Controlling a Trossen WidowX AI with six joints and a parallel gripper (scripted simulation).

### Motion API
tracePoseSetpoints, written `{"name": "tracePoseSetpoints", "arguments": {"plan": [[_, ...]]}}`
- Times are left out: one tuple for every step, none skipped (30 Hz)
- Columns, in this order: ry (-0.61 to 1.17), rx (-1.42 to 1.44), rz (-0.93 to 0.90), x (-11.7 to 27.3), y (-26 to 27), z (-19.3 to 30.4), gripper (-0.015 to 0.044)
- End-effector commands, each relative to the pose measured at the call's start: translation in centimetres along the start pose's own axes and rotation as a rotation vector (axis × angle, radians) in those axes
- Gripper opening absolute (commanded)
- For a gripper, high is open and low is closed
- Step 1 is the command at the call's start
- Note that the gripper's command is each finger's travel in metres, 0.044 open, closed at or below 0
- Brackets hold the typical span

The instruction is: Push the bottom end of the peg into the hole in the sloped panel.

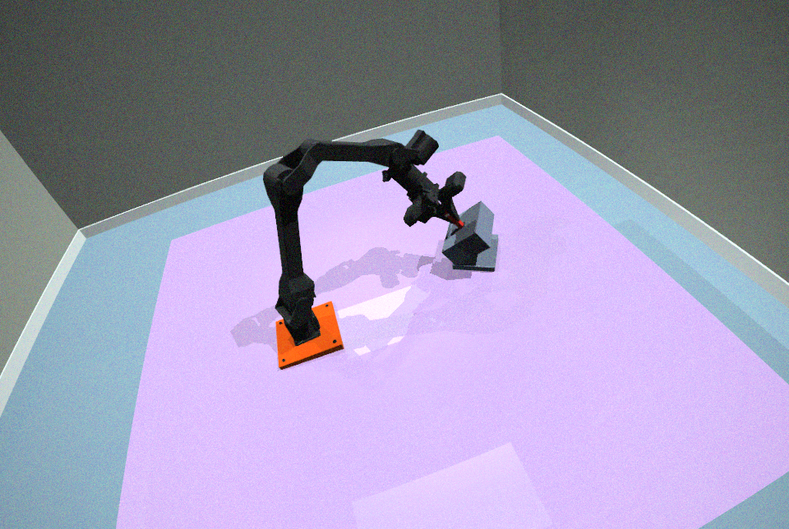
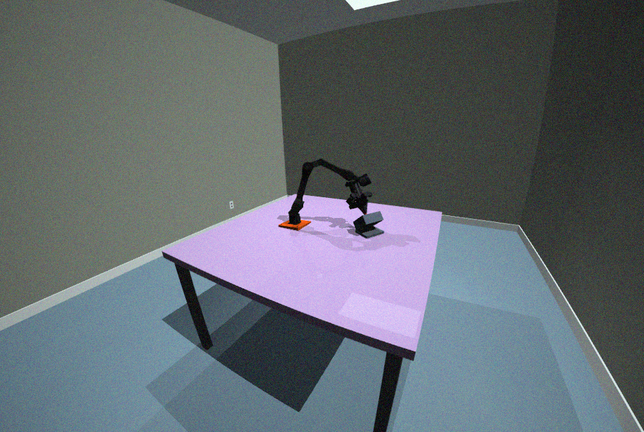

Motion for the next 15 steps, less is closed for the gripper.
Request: {"name": "tracePoseSetpoints", "arguments": {"plan": [[0.000,0.000,0.000,0.02,0.02,0.00,0.0052],[0.000,0.000,0.000,0.02,0.02,0.00,0.0079],[0.000,0.000,0.000,0.02,0.02,0.00,0.0105],[0.000,0.000,0.000,0.02,0.02,0.00,0.0131],[0.000,0.000,0.000,0.02,0.02,0.00,0.0157],[0.000,0.000,0.000,0.02,0.02,0.00,0.0184],[0.000,0.000,0.000,0.02,0.02,0.00,0.0210],[0.000,0.000,0.000,0.02,0.02,0.00,0.0236],[0.000,0.000,0.000,0.02,0.02,0.00,0.0262],[0.000,0.000,0.000,0.02,0.02,0.00,0.0289],[0.000,0.000,0.000,0.02,0.02,0.00,0.0315],[0.000,0.000,0.000,0.06,0.02,0.01,0.0341],[0.000,0.000,0.000,0.14,0.03,0.02,0.0368],[0.000,0.000,0.000,0.27,0.04,0.04,0.0394],[0.000,0.000,0.001,0.44,0.05,0.06,0.0420]]}}
Point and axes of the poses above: the point midway between the two fingers, 35 mm back from their tips, its own x axis back along the fingers, its own y axis across the jaws, z = x × y, the point moved 5 cm from there along x, back along the fingers, and after that the axes turned 9 degrees about x, right-handed, at the moved point
